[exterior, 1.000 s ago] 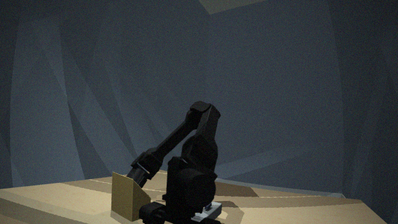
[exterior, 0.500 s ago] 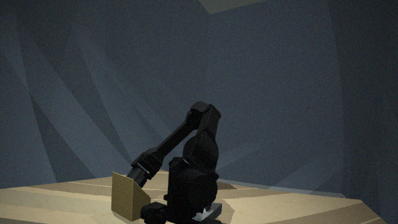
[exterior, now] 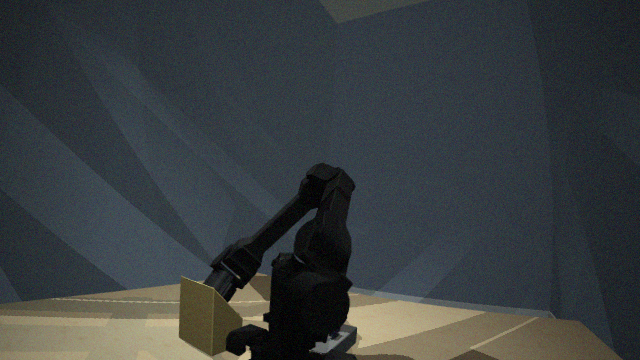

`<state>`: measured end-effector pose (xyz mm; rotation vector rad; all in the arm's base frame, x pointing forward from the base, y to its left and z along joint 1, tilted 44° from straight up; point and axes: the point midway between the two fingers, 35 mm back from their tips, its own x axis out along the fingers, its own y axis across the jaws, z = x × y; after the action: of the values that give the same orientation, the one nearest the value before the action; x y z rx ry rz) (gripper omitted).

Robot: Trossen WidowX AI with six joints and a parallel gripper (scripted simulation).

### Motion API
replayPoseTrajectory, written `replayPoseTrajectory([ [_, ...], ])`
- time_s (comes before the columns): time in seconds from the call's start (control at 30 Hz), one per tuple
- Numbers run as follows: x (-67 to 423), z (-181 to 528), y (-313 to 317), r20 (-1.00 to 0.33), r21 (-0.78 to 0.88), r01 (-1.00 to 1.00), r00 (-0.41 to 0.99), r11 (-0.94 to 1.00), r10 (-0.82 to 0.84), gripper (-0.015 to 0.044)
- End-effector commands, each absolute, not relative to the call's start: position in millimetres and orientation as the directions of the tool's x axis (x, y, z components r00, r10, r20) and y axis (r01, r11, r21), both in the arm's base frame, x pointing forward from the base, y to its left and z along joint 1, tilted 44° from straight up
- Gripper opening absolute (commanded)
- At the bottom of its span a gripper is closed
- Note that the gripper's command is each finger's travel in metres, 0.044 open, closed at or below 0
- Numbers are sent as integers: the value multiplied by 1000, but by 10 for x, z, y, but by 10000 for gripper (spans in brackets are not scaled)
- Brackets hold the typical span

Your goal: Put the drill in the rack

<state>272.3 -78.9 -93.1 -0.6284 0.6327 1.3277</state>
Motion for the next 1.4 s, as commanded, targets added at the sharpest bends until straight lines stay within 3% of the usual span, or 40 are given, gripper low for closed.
replayPoseTrajectory([
  [0.0, 2722, -932, -790, -731, -55, -990, 130, 132, 670, 46],
  [0.13, 2722, -932, -790, -731, -55, -990, 130, 132, 670, 0],
  [1.37, 2695, -954, -850, -729, -51, -990, 128, 134, 672, 0],
])
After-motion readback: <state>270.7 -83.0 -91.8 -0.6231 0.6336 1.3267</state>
